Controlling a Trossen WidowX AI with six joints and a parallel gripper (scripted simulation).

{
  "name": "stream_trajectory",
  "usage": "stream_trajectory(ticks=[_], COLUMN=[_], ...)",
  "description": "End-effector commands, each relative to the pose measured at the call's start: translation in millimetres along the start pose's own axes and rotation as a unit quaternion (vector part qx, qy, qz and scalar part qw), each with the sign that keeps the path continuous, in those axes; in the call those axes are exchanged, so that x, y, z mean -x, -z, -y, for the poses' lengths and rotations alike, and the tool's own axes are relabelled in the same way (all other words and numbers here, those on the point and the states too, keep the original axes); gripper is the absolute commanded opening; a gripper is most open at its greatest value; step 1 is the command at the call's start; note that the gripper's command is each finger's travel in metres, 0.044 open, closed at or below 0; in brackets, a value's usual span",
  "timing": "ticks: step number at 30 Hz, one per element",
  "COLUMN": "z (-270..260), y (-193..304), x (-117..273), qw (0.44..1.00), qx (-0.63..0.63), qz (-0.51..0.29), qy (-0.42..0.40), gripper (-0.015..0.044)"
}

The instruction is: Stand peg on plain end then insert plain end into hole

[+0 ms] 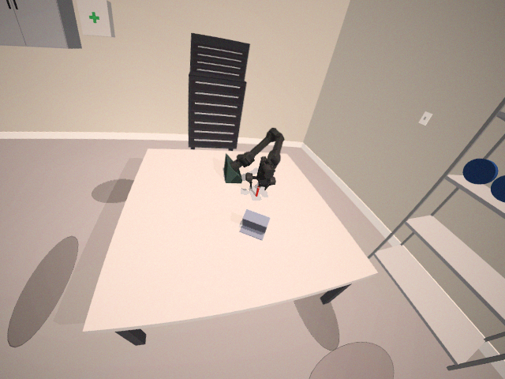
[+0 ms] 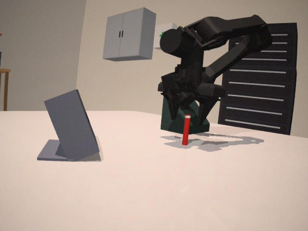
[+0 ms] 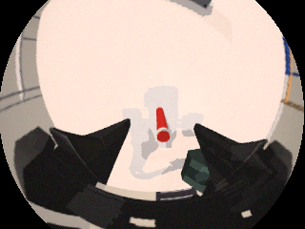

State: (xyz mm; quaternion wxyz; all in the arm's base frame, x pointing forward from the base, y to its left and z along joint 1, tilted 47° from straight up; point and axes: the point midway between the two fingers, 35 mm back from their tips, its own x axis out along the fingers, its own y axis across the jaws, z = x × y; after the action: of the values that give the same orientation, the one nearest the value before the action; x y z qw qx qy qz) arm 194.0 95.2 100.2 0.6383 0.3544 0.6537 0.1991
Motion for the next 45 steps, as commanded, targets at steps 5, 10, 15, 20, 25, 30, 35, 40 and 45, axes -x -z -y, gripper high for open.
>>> stream_trajectory(ticks=[5, 10, 15, 20, 25, 30, 35, 40, 45], z=[-1.1, -1.8, -1.4, -1.4, -1.4, -1.4, -1.4, -0.5, 0.9], y=[2.3, 3.4, 2.4, 2.4, 2.4, 2.4, 2.4, 1.0, -1.2], x=[-13.7, -20.4, -17.8, -17.8, -17.8, -17.8, -17.8, -10.8, 3.9], qw=[1.000, 1.000, 1.000, 1.000, 1.000, 1.000, 1.000, 1.000, 1.000], qx=[-0.002, -0.002, 0.000, 0.000, 0.000, 0.000, 0.000, 0.000, -0.001], qz=[-0.002, -0.002, -0.001, -0.001, -0.001, -0.001, -0.001, -0.001, 0.000], qy=[-0.004, -0.006, -0.003, -0.003, -0.003, -0.003, -0.003, -0.001, 0.002], gripper=[0.0440, 0.0440, 0.0361, 0.0230, 0.0099, 0.0026, 0.0000, 0.0000, 0.0000])
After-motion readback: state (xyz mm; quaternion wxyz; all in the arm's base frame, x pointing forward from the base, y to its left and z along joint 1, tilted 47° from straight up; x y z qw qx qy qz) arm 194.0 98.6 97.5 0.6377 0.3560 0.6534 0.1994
